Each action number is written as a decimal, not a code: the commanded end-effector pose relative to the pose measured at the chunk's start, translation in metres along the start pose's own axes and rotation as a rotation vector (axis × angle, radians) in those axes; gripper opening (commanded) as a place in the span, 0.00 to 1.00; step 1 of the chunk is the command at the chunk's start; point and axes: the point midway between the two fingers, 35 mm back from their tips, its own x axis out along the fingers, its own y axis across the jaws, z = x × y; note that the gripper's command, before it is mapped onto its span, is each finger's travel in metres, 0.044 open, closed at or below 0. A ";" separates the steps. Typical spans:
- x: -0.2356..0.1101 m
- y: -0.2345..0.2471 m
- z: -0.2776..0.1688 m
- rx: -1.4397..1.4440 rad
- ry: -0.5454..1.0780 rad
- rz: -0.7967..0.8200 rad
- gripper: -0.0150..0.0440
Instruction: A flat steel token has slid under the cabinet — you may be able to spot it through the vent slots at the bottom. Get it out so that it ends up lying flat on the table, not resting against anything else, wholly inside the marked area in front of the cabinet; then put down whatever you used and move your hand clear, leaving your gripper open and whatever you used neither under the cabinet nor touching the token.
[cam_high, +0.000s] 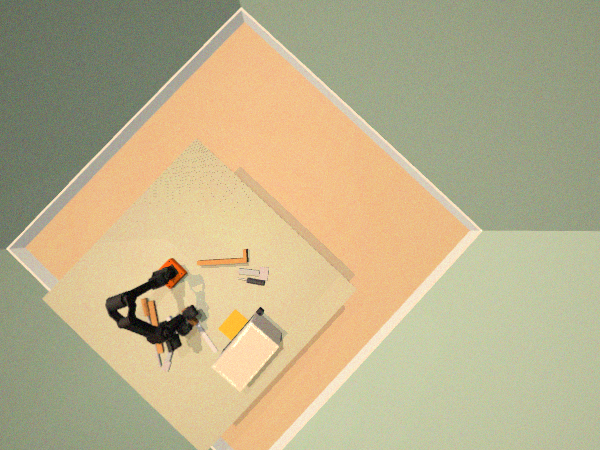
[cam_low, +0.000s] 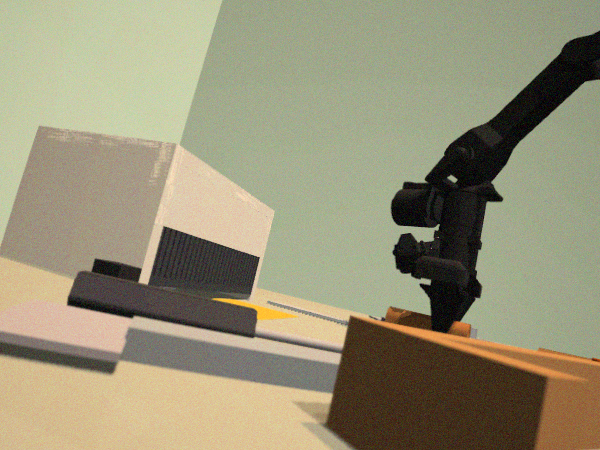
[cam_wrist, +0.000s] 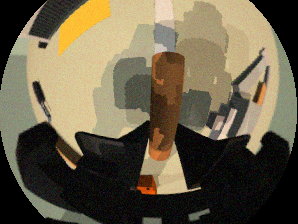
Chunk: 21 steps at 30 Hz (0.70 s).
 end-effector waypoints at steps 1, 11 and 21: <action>-0.001 -0.002 0.001 0.042 -0.002 -0.006 0.25; -0.001 -0.002 0.001 0.122 -0.002 -0.006 0.25; -0.001 -0.002 0.001 0.201 -0.002 -0.006 0.25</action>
